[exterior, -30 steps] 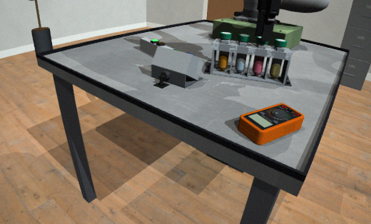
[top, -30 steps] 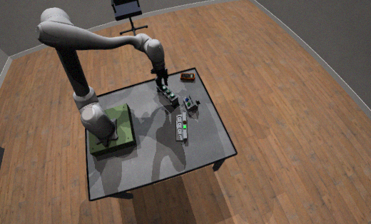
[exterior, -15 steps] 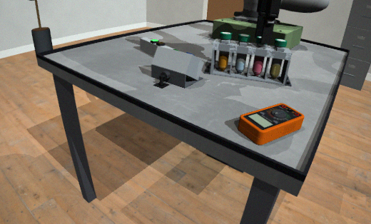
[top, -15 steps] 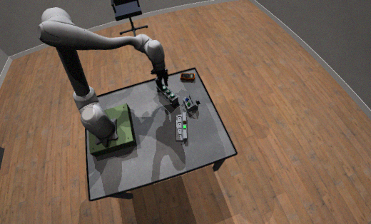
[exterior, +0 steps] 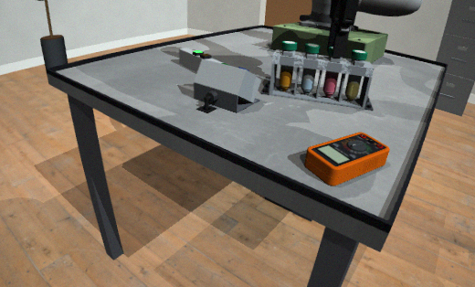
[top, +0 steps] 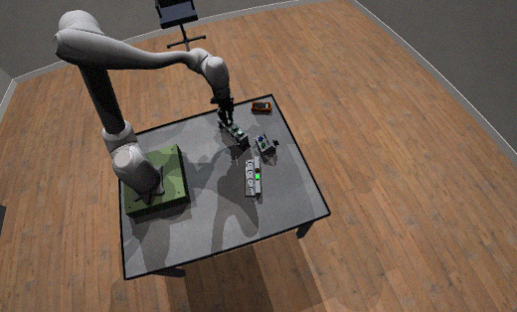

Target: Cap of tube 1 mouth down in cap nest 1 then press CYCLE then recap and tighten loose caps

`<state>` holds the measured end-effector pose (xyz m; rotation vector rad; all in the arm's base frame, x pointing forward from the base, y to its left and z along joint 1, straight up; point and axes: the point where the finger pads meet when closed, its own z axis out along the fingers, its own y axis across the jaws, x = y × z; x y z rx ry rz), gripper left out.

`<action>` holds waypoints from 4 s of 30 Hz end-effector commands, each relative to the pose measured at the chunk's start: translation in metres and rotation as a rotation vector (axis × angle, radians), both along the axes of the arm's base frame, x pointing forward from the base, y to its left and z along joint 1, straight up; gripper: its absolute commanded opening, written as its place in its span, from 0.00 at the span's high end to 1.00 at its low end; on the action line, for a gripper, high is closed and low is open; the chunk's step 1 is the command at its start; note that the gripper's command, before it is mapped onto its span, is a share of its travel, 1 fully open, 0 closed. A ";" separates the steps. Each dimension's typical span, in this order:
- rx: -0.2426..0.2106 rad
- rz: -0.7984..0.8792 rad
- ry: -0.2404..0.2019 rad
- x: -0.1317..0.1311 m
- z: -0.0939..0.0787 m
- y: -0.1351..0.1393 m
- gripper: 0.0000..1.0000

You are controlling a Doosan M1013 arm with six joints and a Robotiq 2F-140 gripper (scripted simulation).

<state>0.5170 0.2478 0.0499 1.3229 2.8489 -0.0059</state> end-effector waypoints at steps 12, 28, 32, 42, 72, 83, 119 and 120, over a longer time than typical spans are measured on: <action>0.001 -0.100 -0.001 0.000 0.000 0.000 0.70; 0.000 -0.380 -0.002 0.000 0.000 0.000 0.70; 0.000 -0.420 -0.002 0.000 0.000 0.000 0.70; 0.000 -0.489 -0.002 0.000 0.000 0.000 0.59; 0.000 -0.100 -0.002 0.018 0.046 -0.036 0.59; 0.001 0.000 -0.001 0.023 0.043 -0.046 0.59; 0.001 0.000 -0.001 0.023 0.003 -0.046 0.59; 0.001 0.000 -0.001 0.023 0.002 -0.046 0.59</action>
